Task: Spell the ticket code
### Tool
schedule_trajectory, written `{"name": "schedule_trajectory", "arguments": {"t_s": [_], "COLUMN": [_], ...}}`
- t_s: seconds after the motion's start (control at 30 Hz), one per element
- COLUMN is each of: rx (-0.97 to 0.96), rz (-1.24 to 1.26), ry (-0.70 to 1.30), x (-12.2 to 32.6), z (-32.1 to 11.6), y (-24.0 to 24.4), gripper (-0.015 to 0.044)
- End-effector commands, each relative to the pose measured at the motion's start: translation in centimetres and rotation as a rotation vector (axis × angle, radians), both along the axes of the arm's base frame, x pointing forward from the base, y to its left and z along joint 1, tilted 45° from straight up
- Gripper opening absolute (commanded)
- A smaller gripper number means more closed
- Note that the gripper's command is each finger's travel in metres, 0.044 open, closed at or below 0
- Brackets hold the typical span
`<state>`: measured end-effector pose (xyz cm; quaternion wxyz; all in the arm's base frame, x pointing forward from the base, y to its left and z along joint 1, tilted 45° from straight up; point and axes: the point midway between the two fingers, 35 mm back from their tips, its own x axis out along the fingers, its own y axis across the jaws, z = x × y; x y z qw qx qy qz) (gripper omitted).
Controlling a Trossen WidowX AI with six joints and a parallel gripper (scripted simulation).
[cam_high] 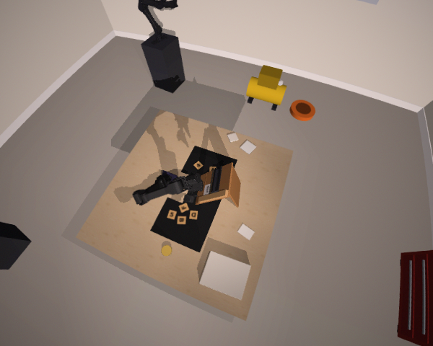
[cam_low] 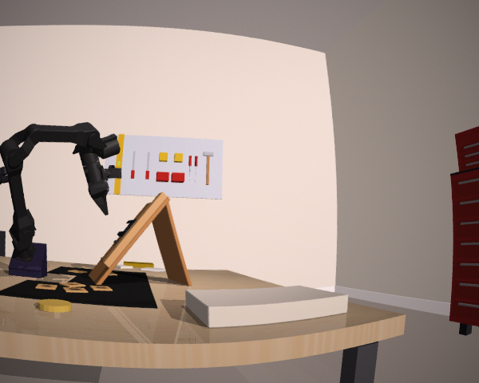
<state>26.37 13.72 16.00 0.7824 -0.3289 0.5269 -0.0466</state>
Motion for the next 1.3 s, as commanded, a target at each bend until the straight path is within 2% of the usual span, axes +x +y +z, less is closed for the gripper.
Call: {"name": "schedule_trajectory", "arguments": {"t_s": [0.0,0.33,0.63,1.27], "rx": [0.232,0.439,0.592,0.6], "rz": [-0.737,-1.443,-1.978,-2.003], "ry": [-0.356,-0.806,-1.284,-1.31], "x": [-0.2,-2.0,-4.8,-5.1], "z": [-1.6,-3.3,-4.8,-5.0], "y": [-7.0,-13.5,-18.3,-18.9], "gripper": [0.034,0.034,0.034,0.034]}}
